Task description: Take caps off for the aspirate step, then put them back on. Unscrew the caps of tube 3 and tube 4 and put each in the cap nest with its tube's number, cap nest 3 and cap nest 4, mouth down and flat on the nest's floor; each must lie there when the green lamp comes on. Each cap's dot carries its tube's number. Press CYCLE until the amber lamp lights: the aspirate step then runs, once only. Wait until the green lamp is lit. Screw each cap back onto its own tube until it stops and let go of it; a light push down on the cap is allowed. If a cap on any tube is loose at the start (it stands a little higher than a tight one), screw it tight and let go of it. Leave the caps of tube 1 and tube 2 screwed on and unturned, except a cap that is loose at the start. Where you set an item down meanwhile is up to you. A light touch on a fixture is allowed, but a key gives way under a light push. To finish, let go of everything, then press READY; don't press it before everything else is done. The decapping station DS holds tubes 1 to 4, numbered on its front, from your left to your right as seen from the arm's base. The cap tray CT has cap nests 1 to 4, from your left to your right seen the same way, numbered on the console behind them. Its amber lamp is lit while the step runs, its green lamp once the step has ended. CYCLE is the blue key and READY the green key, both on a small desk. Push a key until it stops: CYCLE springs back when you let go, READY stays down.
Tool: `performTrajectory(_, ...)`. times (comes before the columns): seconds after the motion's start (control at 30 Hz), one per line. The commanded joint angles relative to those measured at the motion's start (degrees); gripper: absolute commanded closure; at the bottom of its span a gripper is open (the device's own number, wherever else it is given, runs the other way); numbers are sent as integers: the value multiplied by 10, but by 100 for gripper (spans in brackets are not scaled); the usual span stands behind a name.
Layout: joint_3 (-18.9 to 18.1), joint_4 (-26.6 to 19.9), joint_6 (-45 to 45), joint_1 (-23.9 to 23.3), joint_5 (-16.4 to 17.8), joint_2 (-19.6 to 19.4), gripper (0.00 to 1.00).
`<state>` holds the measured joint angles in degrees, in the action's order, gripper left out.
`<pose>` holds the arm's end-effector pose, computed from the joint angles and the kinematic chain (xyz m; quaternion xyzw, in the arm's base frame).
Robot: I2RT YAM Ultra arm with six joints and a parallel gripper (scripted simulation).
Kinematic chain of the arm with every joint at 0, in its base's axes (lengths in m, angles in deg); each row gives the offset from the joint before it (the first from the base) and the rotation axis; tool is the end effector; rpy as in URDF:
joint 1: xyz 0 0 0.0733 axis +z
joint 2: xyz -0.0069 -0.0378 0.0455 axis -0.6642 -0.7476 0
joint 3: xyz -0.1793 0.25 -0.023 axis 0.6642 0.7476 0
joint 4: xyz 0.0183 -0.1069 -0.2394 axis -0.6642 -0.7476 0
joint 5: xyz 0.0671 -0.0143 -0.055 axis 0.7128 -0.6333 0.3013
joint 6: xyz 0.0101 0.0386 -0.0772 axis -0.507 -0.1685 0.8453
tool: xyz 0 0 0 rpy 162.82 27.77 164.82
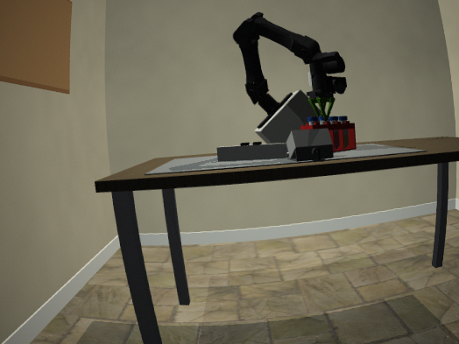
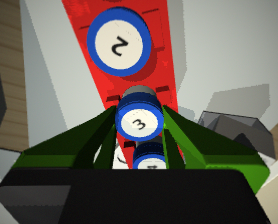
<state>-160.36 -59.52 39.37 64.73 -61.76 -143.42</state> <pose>0.3302 0.0951 -0.0096 0.6987 -0.6216 0.1921 0.2974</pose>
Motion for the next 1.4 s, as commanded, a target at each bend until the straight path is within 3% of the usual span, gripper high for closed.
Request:
performTrajectory(0.0, -3, 0, 150, 3, -1, 3, 100)
performTrajectory(0.07, -3, 0, 150, 3, -1, 3, 100)
performTrajectory(0.2, -3, 0, 251, 3, -1, 3, 100)
performTrajectory(0.43, -3, 0, 251, 3, -1, 3, 100)
performTrajectory(0.47, -3, 0, 251, 3, -1, 3, 51)
performTrajectory(0.87, -3, 0, 251, 3, -1, 3, 51)
performTrajectory(1.03, -5, -6, 16, 5, 0, 5, 51)
performTrajectory(1.1, -6, -7, -39, 6, 1, 6, 51)
performTrajectory(1.2, -6, -7, -39, 6, 1, 6, 51)
performTrajectory(1.3, -7, -11, -183, 8, 1, 7, 51)
performTrajectory(1.37, -8, -12, -232, 8, 1, 7, 51)
